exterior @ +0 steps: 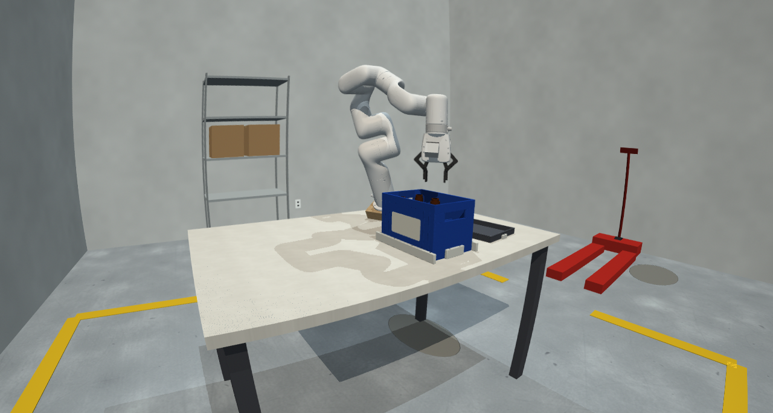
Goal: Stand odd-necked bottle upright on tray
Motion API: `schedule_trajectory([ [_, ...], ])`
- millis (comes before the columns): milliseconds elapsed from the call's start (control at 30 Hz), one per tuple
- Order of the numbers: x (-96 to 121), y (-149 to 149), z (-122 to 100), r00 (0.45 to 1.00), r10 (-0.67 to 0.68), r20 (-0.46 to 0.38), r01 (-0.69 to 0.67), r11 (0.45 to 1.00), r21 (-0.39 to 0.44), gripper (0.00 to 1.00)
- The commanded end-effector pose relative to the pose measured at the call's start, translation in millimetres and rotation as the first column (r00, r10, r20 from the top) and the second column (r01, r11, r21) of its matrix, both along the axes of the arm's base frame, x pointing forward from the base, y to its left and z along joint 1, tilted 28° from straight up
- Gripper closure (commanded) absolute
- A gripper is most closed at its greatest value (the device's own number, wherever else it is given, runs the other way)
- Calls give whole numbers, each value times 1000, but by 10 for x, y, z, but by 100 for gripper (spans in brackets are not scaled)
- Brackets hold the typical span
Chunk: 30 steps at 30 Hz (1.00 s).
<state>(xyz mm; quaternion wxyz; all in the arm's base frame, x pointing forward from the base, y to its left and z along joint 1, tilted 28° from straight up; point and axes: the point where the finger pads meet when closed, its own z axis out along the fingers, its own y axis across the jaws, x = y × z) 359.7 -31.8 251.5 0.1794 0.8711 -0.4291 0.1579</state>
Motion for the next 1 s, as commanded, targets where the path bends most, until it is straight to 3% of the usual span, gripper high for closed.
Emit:
schedule_trajectory([
  [0,16,-9,-16,1000,1,3,-1,1000,-2,35],
  [967,64,-138,-271,1000,1,3,-1,1000,-2,35],
])
